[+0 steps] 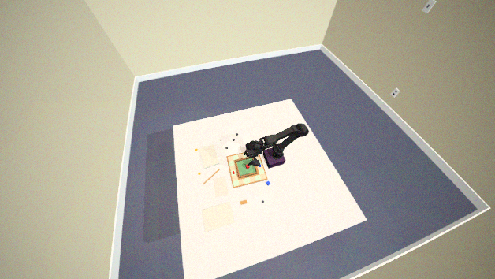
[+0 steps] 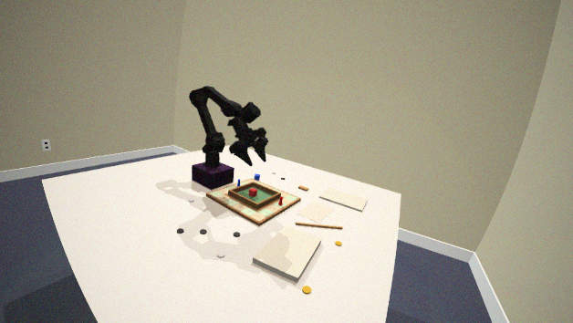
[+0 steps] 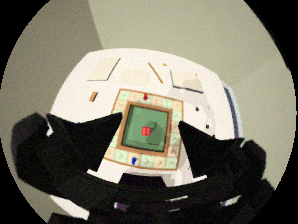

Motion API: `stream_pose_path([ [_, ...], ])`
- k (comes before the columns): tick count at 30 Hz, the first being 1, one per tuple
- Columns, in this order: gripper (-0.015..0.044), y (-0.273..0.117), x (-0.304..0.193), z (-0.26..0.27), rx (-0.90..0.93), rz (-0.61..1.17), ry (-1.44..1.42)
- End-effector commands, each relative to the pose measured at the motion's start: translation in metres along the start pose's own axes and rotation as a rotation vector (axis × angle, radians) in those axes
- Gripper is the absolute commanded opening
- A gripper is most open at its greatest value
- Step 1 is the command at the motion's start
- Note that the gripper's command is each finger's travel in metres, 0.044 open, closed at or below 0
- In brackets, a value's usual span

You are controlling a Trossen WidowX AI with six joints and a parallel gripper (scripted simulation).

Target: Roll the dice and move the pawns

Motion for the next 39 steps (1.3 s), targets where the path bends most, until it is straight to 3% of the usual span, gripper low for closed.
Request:
stream_pose_path([
  [1,0.044,0.012,0.015,0.001,-0.025,0.194,0.005],
  [12,0.044,0.058,0.038,0.003,-0.072,0.666,0.006],
  [17,0.044,0.053,0.036,0.003,-0.062,0.611,0.007],
  [24,0.0275,0.051,0.009,0.065,-0.003,0.649,-0.105],
  [39,0.0275,0.004,-0.094,0.172,0.098,0.723,-0.404],
])
Point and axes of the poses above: the point midway between the two fingers, 35 mm back from their tips, its own y axis out along the fingers, its own z axis across the jaws, x = y × z, the point moved 8 cm from there along -y, back along the fingers, and after that the axes turned 6 degrees about y, right-handed, at the moved point
